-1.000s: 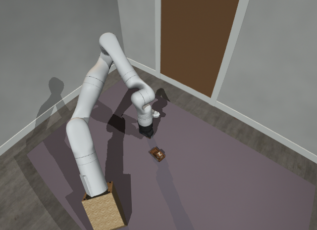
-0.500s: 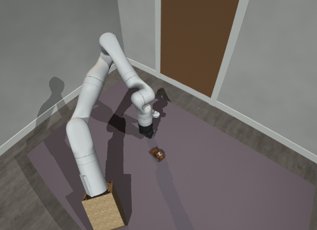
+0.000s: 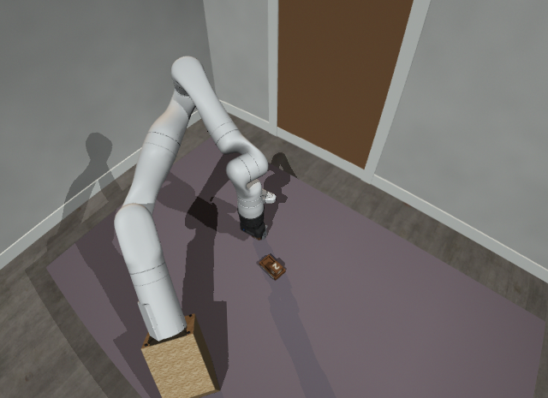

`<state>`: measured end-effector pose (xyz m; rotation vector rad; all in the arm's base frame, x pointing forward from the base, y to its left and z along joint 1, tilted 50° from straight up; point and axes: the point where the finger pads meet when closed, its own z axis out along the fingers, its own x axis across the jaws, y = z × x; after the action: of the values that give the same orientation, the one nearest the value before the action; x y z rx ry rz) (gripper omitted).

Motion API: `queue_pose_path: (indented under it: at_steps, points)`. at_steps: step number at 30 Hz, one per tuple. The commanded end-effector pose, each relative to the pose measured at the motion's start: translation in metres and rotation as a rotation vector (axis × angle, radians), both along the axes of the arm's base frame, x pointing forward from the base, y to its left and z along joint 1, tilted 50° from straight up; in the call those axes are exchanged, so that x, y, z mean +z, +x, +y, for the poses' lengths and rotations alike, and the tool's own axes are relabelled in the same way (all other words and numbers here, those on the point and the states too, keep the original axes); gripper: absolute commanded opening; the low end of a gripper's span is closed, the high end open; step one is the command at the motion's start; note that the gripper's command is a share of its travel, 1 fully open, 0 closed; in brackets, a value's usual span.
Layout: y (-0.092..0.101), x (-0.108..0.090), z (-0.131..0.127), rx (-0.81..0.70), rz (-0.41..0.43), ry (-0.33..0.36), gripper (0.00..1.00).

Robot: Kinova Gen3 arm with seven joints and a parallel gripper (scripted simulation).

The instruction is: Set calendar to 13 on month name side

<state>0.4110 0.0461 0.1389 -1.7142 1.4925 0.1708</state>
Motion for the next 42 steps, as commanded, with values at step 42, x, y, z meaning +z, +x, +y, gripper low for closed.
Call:
queue_pose_path:
  at_steps: [42]
  points:
    - [-0.036, 0.058, -0.059, -0.003, -0.002, -0.001, 1.00]
